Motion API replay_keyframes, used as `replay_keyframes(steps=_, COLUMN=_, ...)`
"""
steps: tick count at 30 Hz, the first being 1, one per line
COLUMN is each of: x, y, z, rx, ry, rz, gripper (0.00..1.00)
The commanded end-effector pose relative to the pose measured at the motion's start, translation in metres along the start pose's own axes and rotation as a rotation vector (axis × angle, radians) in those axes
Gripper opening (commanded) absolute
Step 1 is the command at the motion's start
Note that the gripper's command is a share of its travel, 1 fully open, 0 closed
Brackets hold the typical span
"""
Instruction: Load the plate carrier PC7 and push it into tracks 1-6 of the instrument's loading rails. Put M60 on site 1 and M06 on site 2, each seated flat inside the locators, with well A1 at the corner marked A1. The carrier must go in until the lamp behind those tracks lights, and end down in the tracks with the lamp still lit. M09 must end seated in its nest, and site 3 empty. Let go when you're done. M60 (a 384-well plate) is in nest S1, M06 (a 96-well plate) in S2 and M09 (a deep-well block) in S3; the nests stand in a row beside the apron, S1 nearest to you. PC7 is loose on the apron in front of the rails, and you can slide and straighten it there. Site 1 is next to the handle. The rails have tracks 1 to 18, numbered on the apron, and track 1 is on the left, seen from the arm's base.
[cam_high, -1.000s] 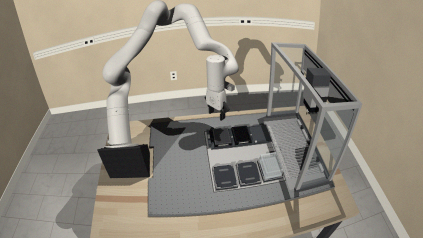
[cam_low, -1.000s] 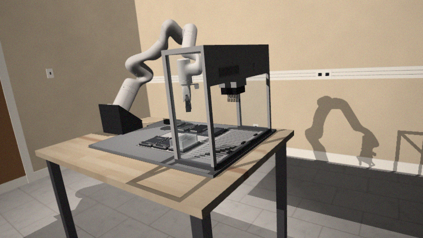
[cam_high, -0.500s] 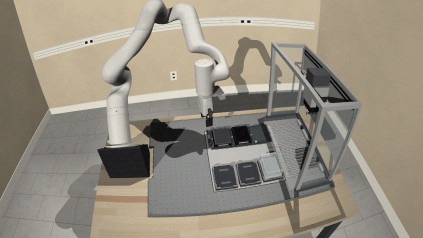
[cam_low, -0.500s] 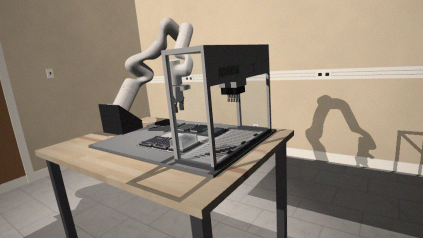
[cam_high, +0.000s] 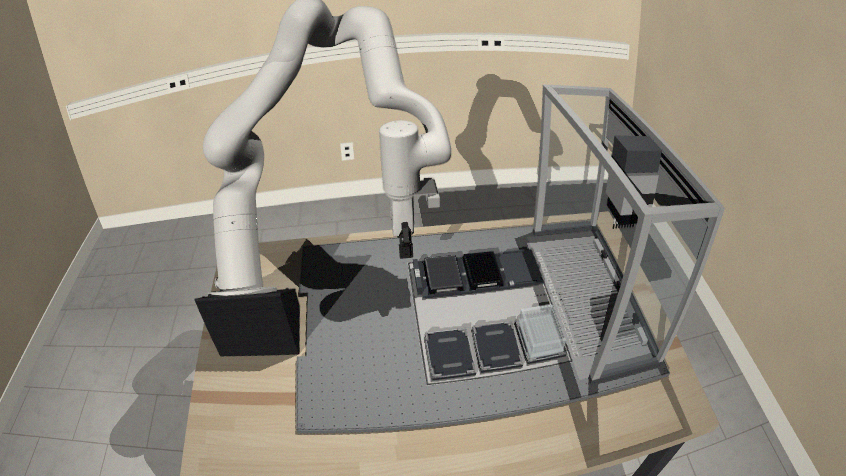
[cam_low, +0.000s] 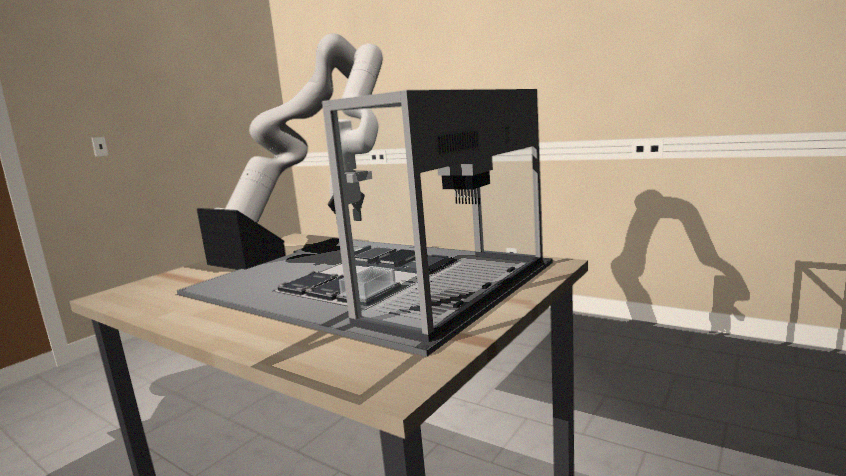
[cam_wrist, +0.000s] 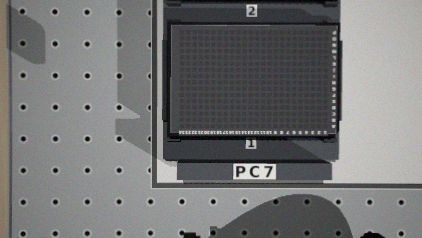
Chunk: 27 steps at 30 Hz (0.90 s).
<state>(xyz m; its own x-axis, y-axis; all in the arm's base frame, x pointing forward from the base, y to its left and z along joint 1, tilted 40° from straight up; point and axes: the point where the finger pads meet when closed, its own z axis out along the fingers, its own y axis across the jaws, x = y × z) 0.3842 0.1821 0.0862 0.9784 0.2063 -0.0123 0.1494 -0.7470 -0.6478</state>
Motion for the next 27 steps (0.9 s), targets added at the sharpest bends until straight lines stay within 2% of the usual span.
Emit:
replay_keyframes(steps=1, x=0.001, y=0.0, z=-0.001, rx=0.0, ry=0.001, rz=0.001, gripper=0.82)
replay_keyframes(steps=27, x=0.001, y=0.0, z=0.034, rx=0.0, ry=0.001, rz=0.001, gripper=0.82)
